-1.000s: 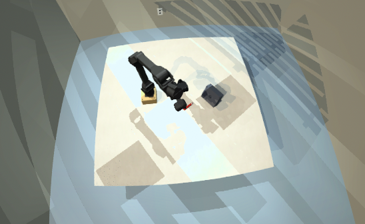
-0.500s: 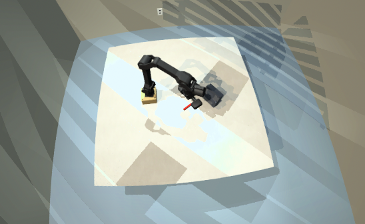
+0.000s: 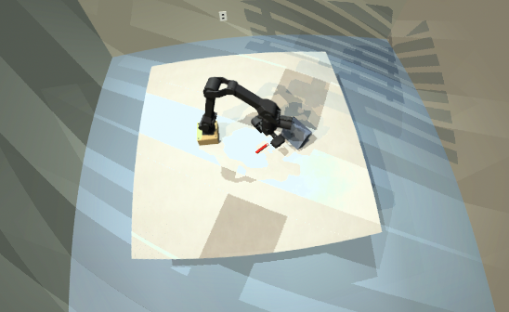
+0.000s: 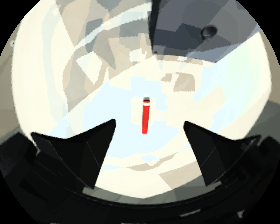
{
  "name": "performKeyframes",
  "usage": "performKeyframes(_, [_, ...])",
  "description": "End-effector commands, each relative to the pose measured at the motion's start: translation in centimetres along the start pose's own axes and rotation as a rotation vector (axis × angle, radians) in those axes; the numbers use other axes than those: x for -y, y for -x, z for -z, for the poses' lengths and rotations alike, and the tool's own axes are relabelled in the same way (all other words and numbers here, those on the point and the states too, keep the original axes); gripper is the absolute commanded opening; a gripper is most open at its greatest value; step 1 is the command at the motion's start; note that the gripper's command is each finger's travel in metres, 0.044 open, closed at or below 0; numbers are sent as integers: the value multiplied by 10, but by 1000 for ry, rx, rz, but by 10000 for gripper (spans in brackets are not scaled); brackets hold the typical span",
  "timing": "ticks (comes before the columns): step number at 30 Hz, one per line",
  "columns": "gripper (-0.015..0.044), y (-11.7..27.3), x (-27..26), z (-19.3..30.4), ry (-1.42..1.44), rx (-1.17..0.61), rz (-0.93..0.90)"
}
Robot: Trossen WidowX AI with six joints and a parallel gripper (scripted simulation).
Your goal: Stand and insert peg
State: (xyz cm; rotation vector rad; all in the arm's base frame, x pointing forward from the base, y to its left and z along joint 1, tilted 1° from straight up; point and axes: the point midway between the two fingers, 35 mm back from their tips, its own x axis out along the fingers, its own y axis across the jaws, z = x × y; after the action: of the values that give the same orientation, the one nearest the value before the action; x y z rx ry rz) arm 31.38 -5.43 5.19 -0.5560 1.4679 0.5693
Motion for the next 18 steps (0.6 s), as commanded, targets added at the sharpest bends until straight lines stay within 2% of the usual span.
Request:
performKeyframes(1, [440, -9, 0, 0, -1, -12, -3])
performKeyframes(18, [440, -37, 1, 0, -1, -12, -3])
